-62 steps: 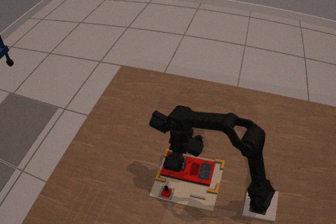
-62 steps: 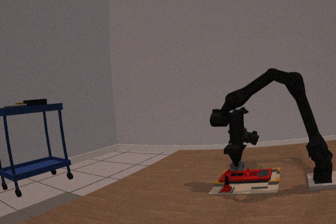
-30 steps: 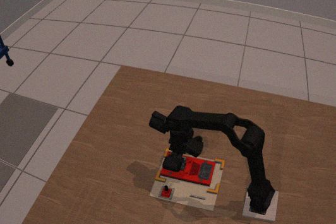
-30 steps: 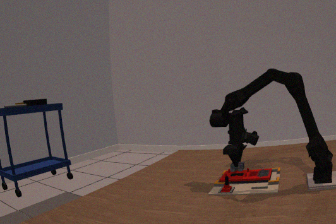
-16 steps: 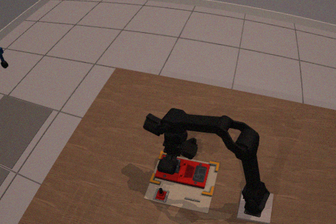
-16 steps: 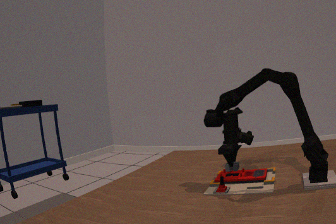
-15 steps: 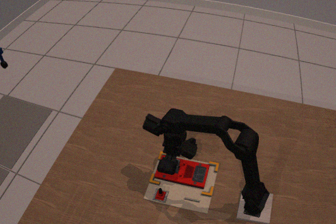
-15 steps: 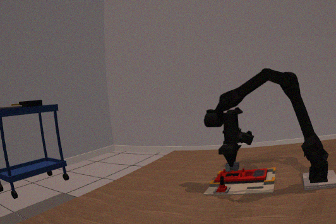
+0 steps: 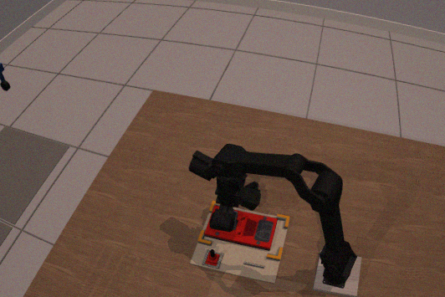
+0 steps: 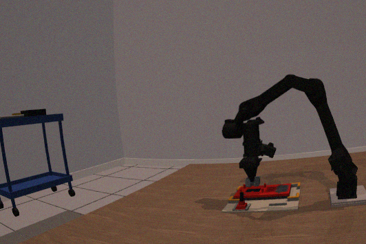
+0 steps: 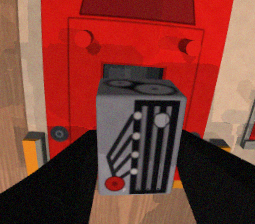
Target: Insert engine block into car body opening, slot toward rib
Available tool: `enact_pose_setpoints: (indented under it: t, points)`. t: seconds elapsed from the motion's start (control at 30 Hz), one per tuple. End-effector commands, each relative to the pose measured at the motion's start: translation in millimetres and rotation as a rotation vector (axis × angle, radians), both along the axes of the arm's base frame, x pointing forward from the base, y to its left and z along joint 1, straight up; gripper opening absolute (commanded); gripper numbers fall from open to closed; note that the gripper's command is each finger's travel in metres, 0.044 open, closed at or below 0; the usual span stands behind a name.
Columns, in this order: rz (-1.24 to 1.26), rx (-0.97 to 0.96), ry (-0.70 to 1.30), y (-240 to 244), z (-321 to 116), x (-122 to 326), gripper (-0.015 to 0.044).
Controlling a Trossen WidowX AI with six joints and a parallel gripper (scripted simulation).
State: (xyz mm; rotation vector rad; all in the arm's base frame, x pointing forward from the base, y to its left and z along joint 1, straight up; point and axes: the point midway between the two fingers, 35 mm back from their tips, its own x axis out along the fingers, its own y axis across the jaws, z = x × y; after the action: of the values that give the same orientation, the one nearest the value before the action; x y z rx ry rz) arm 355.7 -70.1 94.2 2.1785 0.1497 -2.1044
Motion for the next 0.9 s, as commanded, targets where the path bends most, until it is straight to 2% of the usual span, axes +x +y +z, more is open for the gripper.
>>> enact_pose_setpoints:
  t: [0.0, 0.23, 0.67, 0.87]
  points:
    - [-0.108, 0.008, -0.005, 0.6, 0.2, 1.1, 0.0158]
    - [-0.21, 0.012, -0.005, 0.7, 0.0, 1.1, 0.0158]
    - [0.119, 0.0, -0.004, 0.8, 0.0, 1.0, 0.0158]
    - [0.043, 0.003, -0.004, 1.0, -1.0, 0.1, 0.0158]
